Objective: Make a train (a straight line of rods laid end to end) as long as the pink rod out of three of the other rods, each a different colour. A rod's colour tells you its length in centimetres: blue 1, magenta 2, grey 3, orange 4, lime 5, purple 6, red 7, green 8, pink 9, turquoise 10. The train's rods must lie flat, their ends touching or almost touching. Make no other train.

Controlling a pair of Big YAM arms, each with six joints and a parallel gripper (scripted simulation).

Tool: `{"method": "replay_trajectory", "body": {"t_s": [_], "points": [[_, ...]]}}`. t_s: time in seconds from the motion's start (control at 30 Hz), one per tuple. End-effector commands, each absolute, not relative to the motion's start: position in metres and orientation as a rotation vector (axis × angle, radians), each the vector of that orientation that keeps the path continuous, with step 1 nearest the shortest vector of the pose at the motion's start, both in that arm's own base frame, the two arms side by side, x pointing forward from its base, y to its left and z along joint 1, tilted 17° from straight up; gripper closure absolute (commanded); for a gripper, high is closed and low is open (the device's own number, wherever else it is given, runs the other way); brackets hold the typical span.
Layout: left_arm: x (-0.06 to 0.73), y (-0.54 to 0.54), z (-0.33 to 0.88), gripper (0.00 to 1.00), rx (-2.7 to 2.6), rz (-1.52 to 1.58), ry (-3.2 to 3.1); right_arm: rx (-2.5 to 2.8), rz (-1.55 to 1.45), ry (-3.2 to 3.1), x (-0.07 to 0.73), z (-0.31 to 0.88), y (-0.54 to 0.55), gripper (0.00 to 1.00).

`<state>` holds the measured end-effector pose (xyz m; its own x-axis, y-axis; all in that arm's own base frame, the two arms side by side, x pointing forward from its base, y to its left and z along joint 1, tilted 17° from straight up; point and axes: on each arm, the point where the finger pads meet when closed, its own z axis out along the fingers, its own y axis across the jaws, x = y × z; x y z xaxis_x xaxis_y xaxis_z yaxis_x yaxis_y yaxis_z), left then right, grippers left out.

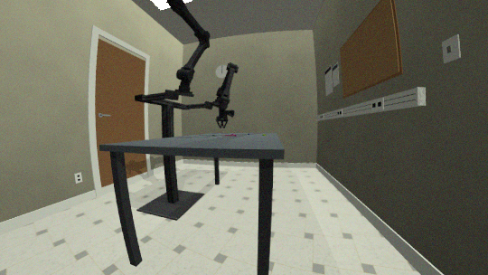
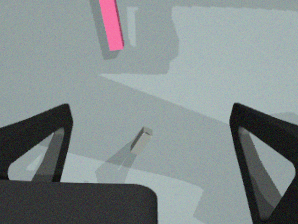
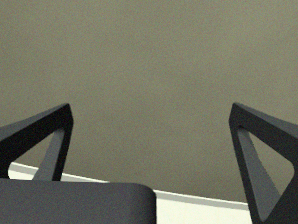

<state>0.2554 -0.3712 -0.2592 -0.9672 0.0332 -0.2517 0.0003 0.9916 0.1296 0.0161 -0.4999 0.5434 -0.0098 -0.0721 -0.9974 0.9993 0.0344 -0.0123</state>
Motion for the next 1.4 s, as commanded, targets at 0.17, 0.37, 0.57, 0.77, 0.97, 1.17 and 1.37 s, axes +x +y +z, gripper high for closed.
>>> {"method": "replay_trajectory", "body": {"t_s": [0.17, 0.37, 0.57, 0.77, 0.97, 1.17, 1.37], "points": [[0.267, -0.384, -0.250, 0.00, -0.002, 0.157, 2.867, 1.103, -1.260, 1.115, 0.005, 0.567, -0.491, 0.00], [0.267, -0.384, -0.250, 0.00, 0.038, 0.164, 2.869, 1.103, -1.260, 1.115, 0.005, 0.567, -0.491, 0.00], [0.268, -0.382, -0.254, 0.00, 0.179, 0.194, 2.872, 1.103, -1.260, 1.115, 0.005, 0.567, -0.491, 0.00], [0.267, -0.380, -0.260, 0.00, 0.497, 0.252, 2.856, 1.103, -1.260, 1.115, 0.005, 0.567, -0.491, 0.00], [0.270, -0.383, -0.259, 0.00, 0.728, 0.277, 2.817, 1.103, -1.260, 1.115, 0.005, 0.567, -0.491, 0.00], [0.272, -0.386, -0.258, 0.00, 0.983, 0.305, 2.754, 1.103, -1.260, 1.115, 0.005, 0.567, -0.491, 0.00], [0.274, -0.389, -0.258, 0.00, 1.193, 0.327, 2.683, 1.103, -1.260, 1.115, 0.005, 0.567, -0.491, 0.00]]}}
